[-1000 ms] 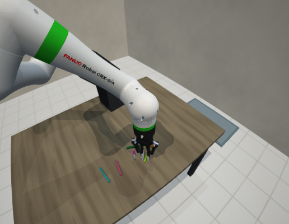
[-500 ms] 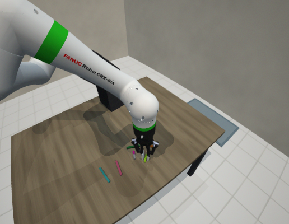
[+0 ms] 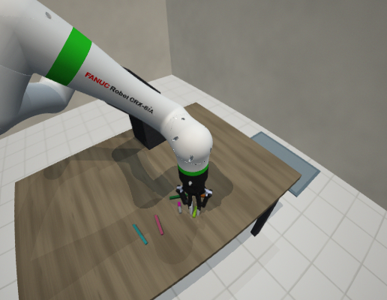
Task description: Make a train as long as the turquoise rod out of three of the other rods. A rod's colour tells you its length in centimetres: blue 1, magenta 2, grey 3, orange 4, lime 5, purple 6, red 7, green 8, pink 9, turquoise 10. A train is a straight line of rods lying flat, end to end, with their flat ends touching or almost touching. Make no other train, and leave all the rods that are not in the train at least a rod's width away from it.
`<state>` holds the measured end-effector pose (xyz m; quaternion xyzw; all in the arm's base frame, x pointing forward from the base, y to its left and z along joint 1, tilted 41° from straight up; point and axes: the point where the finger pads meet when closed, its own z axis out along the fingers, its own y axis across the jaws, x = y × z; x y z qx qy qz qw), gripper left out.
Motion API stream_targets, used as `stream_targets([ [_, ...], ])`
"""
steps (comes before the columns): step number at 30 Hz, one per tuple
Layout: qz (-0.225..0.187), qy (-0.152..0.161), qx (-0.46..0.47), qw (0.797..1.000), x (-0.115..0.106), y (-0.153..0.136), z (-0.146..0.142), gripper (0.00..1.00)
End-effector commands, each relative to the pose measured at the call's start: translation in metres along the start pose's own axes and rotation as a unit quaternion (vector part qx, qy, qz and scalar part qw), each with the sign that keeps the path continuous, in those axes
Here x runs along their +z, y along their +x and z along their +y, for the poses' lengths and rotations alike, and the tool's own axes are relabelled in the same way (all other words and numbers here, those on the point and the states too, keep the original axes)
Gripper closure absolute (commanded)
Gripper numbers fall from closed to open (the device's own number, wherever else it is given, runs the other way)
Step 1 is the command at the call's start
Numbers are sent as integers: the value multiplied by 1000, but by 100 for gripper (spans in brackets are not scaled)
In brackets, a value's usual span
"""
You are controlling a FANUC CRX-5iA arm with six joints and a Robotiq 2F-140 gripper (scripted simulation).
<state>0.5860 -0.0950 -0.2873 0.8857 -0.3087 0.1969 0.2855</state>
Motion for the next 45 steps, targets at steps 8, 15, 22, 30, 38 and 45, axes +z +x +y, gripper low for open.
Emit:
stream_targets([
  [8,0,0,0,1000,0,0,0,85],
  [15,0,0,0,1000,0,0,0,97],
  [22,0,0,0,1000,0,0,0,97],
  [30,0,0,0,1000,0,0,0,97],
  [38,0,0,0,1000,0,0,0,97],
  [45,0,0,0,1000,-1,0,0,97],
])
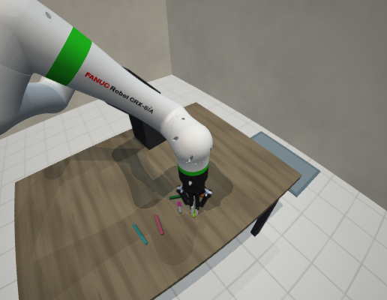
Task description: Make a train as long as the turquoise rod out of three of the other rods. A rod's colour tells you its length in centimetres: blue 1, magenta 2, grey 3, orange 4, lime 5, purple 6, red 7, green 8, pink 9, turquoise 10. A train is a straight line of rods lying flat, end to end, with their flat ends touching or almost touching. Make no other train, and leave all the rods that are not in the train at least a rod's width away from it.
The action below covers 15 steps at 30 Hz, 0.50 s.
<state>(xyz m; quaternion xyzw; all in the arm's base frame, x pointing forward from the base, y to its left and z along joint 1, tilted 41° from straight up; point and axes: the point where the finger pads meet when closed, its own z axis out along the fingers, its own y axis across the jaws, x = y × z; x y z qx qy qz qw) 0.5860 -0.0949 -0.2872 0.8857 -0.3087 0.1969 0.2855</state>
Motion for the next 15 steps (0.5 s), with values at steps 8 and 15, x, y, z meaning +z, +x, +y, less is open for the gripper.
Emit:
stream_targets([
  [8,0,0,0,1000,-35,0,0,97],
  [15,0,0,0,1000,-72,0,0,97],
])
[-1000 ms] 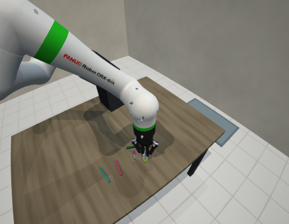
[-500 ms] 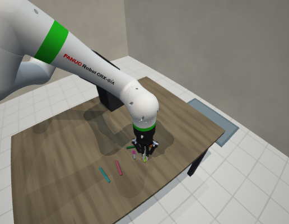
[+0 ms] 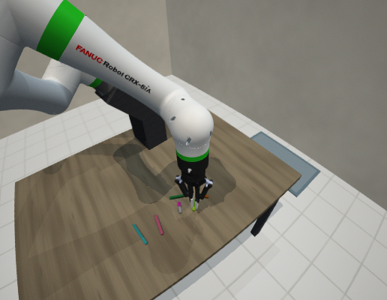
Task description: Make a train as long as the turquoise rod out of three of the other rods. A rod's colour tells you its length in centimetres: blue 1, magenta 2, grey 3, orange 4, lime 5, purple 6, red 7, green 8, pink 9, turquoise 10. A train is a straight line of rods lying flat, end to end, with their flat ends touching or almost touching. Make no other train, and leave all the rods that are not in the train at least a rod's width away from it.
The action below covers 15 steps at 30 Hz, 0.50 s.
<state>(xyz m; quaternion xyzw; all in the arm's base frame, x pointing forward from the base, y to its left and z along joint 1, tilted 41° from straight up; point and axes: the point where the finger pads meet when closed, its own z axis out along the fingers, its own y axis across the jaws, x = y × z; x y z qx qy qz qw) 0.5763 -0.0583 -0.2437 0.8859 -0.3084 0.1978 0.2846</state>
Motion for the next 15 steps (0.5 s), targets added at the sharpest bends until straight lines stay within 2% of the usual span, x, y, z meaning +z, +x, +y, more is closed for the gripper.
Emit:
stream_targets([
  [1,-1,-1,0,1000,-21,0,0,97],
  [6,-1,-1,0,1000,-41,0,0,97],
  [15,-1,-1,0,1000,-42,0,0,97],
])
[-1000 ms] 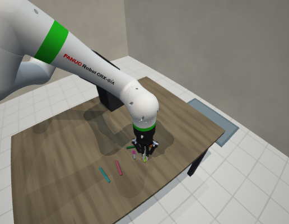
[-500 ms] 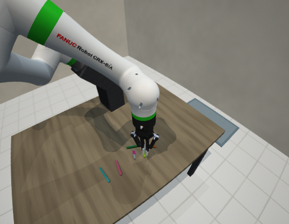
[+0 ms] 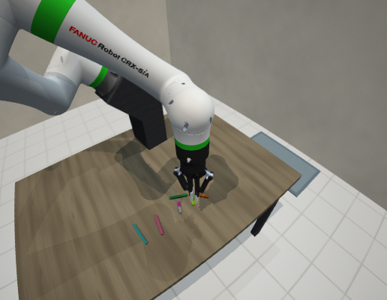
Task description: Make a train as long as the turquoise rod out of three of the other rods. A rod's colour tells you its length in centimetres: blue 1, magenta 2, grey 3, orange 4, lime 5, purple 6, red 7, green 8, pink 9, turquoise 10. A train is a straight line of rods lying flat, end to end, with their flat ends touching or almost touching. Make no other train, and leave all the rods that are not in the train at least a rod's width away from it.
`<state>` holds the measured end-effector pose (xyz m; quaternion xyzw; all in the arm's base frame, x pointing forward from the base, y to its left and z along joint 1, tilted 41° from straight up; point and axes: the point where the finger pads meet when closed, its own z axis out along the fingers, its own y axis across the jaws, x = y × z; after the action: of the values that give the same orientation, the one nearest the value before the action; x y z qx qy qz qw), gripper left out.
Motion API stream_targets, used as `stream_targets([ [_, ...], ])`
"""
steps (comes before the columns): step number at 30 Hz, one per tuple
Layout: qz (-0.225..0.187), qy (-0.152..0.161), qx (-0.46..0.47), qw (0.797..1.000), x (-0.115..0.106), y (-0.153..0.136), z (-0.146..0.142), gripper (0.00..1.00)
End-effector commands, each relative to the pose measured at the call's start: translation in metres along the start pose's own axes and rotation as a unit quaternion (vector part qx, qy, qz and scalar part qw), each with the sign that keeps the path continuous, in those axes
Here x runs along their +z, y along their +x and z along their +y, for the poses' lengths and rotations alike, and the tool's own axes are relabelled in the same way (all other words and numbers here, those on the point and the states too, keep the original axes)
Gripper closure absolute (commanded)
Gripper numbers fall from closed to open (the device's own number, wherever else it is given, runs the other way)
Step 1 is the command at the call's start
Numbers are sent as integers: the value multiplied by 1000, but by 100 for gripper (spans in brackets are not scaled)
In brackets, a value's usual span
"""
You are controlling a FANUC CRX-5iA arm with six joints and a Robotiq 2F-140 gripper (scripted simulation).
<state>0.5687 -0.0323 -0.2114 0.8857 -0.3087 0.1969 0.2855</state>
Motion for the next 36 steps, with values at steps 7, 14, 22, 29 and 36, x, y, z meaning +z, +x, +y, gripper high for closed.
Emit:
stream_targets([
  [7,0,0,-100,995,0,22,24,97],
  [14,0,0,-190,982,0,40,47,97],
  [22,0,0,-190,982,0,40,47,97],
  [29,0,0,-190,982,1,40,47,97],
  [36,0,0,-190,982,9,40,47,97],
])
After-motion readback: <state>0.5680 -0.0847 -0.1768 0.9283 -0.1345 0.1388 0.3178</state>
